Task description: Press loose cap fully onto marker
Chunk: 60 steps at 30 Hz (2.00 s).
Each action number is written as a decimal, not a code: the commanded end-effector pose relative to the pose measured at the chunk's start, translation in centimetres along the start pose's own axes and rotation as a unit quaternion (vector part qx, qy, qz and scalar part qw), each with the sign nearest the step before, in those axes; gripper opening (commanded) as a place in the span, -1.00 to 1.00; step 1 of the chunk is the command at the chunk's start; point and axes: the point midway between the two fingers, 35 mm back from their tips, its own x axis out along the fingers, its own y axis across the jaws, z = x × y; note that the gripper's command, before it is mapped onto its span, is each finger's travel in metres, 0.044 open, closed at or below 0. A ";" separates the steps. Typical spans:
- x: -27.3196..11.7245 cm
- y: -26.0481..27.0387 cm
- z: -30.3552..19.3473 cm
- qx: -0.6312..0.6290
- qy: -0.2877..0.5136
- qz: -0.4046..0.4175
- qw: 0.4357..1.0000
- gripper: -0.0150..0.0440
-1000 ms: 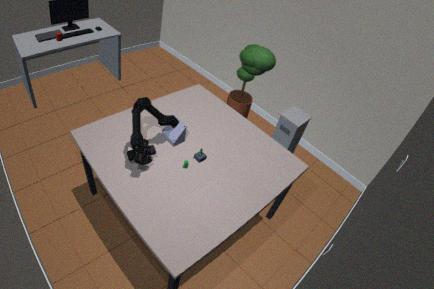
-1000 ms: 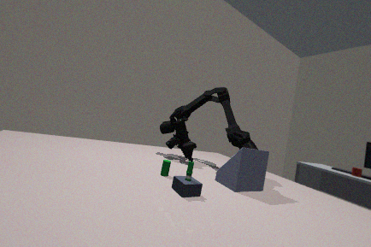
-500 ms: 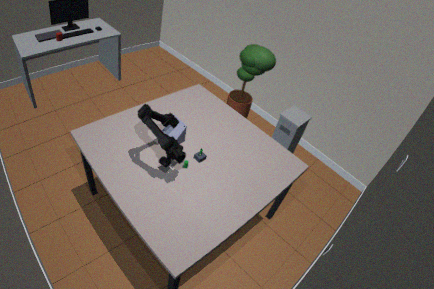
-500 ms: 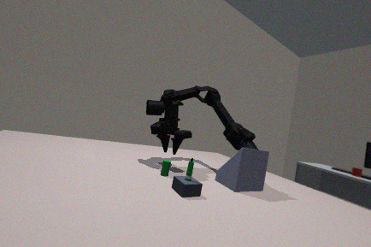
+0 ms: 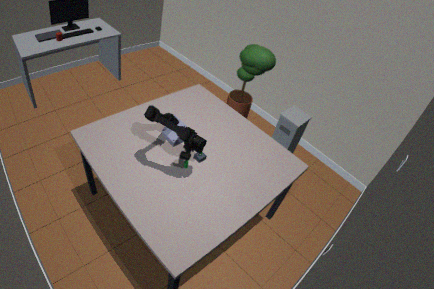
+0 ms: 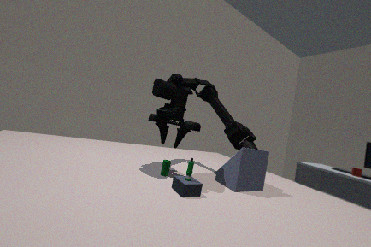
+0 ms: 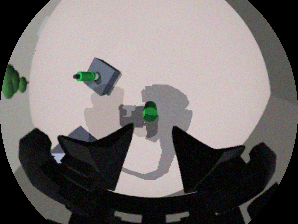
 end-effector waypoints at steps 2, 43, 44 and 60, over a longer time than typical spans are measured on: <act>1.9 0.2 -0.3 -0.007 0.008 0.001 1.000 0.32; 8.7 0.3 -0.4 -0.007 0.009 0.000 1.000 0.32; 8.7 0.3 -0.4 -0.007 0.009 0.000 1.000 0.32; 8.3 0.4 -0.4 -0.007 0.009 0.000 1.000 -0.49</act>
